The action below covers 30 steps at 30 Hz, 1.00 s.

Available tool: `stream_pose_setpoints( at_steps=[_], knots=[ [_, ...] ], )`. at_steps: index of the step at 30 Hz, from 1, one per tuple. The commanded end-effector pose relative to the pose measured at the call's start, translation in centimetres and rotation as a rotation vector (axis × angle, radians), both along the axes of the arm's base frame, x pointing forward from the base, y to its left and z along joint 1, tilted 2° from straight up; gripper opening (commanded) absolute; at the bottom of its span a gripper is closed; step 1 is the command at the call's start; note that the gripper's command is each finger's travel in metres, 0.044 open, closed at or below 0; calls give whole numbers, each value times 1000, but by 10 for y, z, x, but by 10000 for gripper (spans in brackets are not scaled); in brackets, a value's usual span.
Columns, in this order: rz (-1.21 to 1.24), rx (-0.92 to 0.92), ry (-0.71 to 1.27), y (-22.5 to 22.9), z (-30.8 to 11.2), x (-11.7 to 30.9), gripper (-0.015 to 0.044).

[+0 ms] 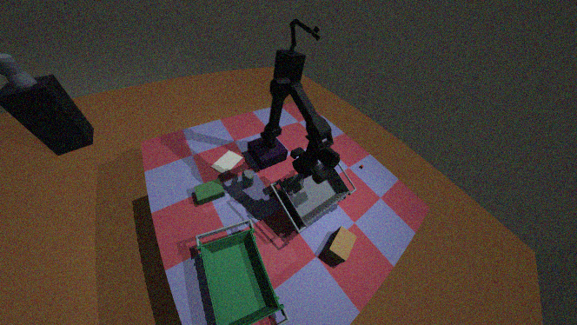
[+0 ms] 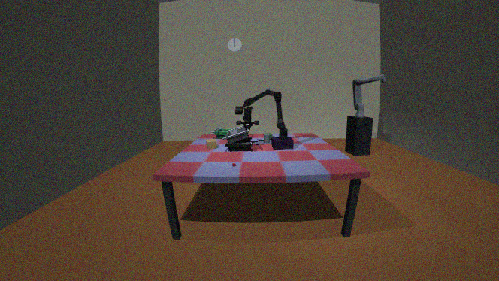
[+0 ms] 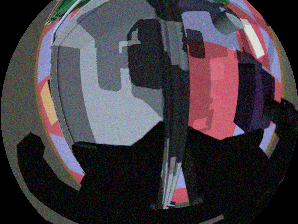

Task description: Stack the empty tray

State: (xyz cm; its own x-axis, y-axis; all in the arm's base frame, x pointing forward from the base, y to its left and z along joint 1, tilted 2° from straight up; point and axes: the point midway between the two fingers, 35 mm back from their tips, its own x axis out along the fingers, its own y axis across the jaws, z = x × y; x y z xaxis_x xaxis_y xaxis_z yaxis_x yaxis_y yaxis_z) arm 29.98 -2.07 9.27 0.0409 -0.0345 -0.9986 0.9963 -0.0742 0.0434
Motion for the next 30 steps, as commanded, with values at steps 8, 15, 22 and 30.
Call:
stream_pose_setpoints(
  at_steps=[8, 15, 22, 30],
  knots=[
    [1, 0, 14, -1, -11, -5, 0],
    [1, 0, 14, -1, -15, -7, 0],
    [1, 0, 15, -1, -23, -9, 0],
    [1, 0, 15, -1, -27, -10, 0]
  ],
)
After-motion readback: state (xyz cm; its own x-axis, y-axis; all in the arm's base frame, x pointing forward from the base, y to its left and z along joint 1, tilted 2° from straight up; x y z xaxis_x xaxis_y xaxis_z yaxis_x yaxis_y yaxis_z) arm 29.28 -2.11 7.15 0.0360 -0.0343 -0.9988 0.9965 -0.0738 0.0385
